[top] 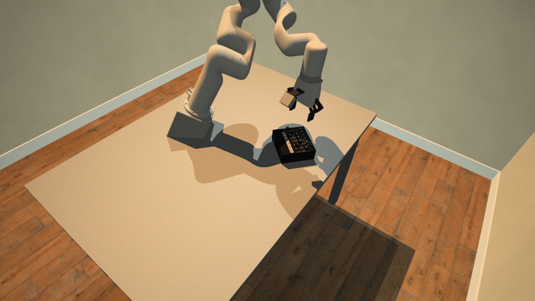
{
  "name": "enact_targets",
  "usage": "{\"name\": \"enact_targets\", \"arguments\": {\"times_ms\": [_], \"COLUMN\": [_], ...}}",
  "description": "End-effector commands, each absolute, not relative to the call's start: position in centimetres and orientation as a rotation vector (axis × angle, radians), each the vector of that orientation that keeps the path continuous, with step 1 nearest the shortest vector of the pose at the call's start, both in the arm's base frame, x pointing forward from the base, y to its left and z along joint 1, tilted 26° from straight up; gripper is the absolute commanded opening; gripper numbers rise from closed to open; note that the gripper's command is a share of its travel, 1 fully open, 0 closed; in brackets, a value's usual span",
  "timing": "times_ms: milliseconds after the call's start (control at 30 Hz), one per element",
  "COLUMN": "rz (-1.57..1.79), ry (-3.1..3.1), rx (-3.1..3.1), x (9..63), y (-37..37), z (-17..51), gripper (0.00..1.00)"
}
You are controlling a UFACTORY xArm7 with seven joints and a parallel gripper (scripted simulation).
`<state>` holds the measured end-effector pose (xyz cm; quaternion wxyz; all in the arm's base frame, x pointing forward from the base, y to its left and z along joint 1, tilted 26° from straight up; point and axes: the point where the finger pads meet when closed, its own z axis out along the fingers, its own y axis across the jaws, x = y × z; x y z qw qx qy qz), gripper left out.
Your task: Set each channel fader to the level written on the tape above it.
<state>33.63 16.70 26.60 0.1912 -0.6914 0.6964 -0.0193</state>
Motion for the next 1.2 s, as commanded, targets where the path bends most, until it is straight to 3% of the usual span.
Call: {"name": "enact_targets", "arguments": {"times_ms": [0, 333, 1167], "rz": [-0.034, -0.077, -0.078], "ry": [2.277, 2.677, 2.683], "rx": [-1.772, -1.449, -1.443], "x": [34.7, 35.8, 35.8], "y": [18.7, 21.1, 21.1], "z": [27.5, 27.8, 27.8], "gripper": [1.0, 1.0, 1.0]}}
